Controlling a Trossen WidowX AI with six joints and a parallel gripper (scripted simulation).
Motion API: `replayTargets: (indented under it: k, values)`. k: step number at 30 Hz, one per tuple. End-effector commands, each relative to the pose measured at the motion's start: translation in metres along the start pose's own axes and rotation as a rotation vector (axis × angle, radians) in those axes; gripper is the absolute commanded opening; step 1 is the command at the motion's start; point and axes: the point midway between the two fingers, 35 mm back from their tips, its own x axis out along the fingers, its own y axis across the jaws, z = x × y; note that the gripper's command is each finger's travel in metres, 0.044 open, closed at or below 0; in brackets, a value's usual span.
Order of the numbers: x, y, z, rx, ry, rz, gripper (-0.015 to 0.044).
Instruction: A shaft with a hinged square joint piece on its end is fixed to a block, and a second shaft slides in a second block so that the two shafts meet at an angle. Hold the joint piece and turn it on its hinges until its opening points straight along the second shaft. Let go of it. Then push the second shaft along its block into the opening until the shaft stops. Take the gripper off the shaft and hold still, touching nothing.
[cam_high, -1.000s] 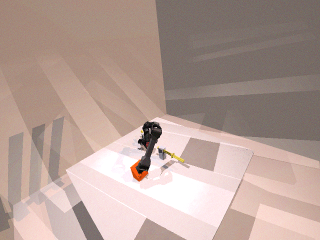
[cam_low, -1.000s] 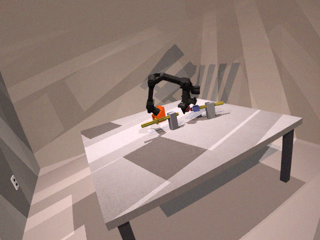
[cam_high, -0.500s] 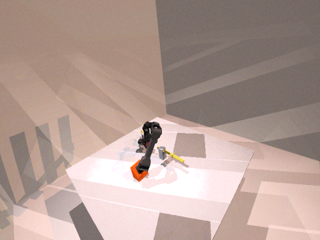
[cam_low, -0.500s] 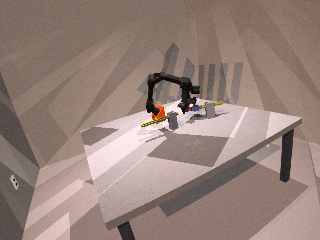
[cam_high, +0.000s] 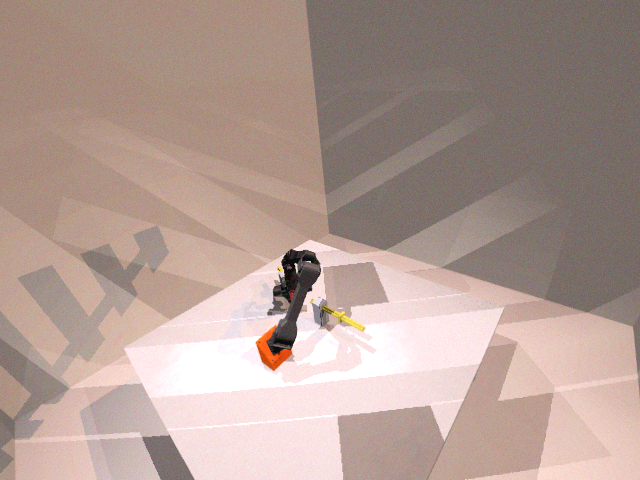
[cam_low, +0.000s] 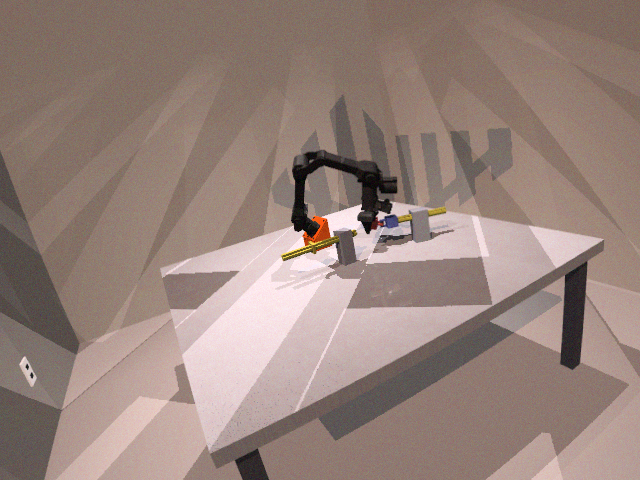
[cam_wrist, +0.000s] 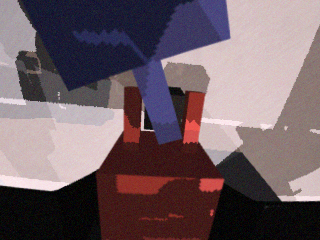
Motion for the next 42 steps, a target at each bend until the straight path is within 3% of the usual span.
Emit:
replayTargets:
  k: [1, 42]
  values:
    - [0.001, -0.004, 0.0, -0.073, -0.017, -0.011, 0.0]
    - [0.005, -0.031, 0.013, -0.693, -0.138, -0.065, 0.0]
